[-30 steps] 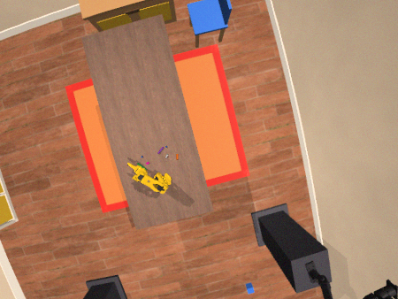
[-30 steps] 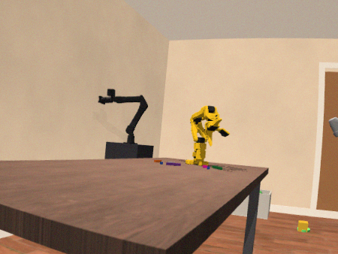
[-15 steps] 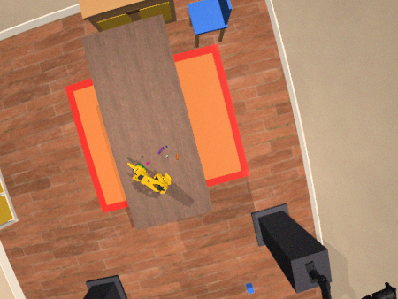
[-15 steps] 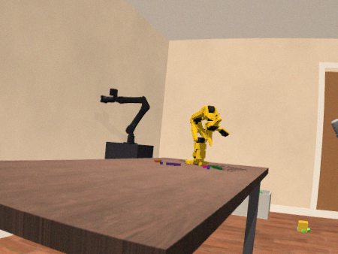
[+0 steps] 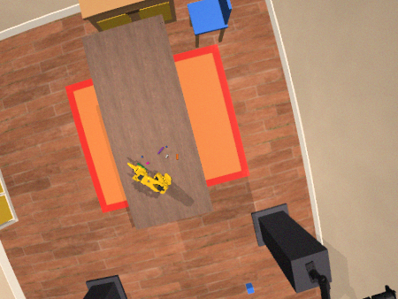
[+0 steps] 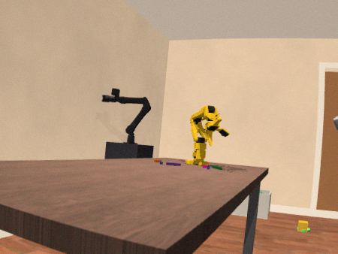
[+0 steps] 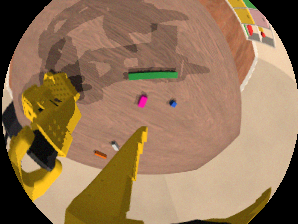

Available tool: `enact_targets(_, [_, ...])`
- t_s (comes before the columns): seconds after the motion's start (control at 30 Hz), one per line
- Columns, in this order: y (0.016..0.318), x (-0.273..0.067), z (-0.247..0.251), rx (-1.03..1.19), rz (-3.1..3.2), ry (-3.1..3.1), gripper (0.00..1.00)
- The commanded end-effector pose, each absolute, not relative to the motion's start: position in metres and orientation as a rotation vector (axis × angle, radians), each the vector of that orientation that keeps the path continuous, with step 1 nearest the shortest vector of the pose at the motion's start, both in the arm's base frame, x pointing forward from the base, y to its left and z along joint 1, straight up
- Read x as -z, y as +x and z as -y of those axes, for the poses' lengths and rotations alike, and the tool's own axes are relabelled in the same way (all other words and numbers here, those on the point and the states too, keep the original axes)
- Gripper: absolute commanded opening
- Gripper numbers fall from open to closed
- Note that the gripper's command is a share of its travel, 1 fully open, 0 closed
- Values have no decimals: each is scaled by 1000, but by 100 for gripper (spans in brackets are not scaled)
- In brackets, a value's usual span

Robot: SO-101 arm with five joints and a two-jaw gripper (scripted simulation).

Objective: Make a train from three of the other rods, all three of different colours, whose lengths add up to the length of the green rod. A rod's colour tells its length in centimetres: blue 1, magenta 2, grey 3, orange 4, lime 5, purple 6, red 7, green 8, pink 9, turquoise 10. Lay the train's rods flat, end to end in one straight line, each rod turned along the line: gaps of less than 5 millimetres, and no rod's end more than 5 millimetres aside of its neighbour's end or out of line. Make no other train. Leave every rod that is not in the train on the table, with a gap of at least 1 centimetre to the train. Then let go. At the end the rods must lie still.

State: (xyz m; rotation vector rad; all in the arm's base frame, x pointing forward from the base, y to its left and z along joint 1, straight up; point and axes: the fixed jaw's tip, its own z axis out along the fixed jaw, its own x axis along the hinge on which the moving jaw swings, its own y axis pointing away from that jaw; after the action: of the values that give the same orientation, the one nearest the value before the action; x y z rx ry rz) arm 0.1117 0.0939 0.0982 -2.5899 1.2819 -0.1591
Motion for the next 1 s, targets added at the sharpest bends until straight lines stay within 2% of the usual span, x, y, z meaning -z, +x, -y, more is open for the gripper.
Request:
enact_targets(0.0, [115,-108,-98,189,-1244,-2544,100])
enact_targets(0.97, [120,-108,-92,201,-1311,-2513,100])
